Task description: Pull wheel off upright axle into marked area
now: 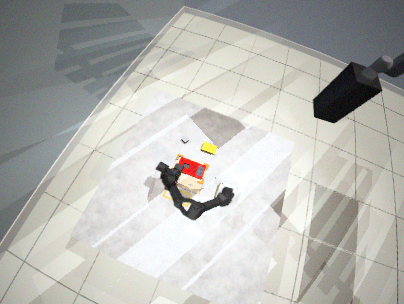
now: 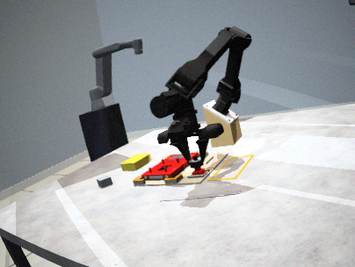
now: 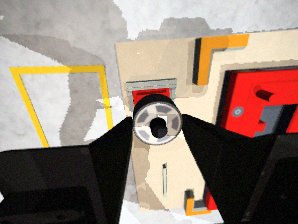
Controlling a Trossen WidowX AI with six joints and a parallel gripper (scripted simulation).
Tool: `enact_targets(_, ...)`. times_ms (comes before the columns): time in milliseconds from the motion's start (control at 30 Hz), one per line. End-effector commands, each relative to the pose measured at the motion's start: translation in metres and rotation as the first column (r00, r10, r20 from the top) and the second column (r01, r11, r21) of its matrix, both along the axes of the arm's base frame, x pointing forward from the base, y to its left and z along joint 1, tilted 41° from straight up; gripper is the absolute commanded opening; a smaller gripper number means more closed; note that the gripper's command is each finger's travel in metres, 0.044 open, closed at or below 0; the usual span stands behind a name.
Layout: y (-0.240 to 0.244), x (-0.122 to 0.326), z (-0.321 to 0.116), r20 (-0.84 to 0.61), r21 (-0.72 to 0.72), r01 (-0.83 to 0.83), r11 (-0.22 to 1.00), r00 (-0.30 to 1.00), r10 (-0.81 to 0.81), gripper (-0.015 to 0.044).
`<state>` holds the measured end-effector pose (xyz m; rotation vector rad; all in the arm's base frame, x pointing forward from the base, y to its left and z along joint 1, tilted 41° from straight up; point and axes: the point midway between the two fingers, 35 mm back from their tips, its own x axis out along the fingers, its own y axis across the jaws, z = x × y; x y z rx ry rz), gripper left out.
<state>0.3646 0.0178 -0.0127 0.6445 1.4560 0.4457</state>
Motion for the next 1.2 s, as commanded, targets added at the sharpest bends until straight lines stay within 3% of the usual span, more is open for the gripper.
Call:
enact_targets(0,-0.0009,-0.0001,0.0015,0.003,0.0,-0.004,1.0,1.0,0.004,0.0)
enact_targets(1167,-0.0087,-0.0007,0.01,0.004,0.0,-0.001,1.0,1.0,0.001,0.0)
